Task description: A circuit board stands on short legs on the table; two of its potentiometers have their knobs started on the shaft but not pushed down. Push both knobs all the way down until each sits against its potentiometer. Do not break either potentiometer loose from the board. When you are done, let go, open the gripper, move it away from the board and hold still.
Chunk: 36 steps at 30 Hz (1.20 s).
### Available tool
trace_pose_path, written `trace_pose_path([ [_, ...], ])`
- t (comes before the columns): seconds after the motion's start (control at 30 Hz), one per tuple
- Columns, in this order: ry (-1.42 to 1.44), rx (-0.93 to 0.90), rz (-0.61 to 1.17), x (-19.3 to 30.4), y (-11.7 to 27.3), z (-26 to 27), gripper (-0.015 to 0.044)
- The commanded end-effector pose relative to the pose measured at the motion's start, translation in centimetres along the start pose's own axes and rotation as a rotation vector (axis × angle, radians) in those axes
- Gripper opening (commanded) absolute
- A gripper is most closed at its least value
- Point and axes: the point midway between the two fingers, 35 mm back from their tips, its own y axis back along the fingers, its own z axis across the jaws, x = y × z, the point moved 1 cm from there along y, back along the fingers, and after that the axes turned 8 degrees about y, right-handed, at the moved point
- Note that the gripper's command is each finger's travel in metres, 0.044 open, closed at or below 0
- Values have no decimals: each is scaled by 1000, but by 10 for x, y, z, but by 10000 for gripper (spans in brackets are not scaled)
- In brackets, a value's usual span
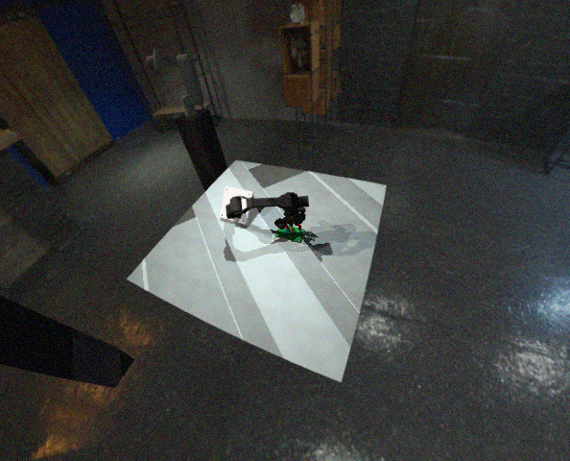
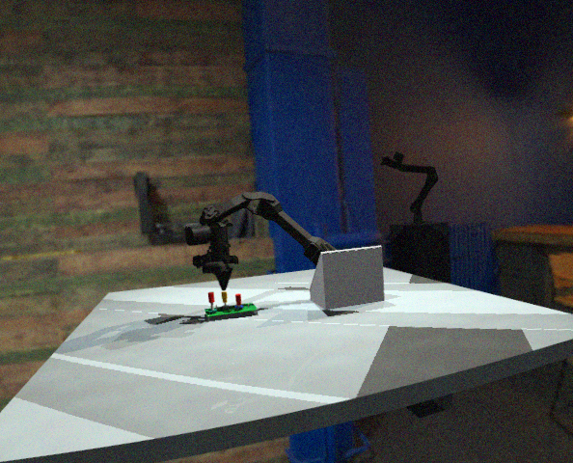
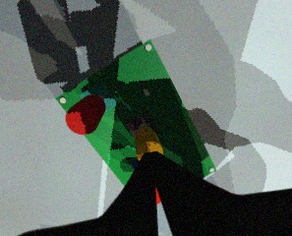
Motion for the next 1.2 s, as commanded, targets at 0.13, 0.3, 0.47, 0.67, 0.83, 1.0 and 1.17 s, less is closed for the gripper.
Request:
trace_pose_path([
  [0.13, 7, 3, -7, 0, 0, 0, 0],
  [0.3, 7, 3, -7, 0, -1, 0, 0],
  [0.47, 7, 3, -7, 0, -3, 0, 0],
  [0.67, 7, 3, -7, 0, -4, 0, 0],
  [0.83, 7, 3, -7, 0, -6, 0, 0],
  [1.0, 7, 3, -7, 0, -5, 0, 0],
  [1.17, 7, 3, -7, 0, -5, 0, 0],
])
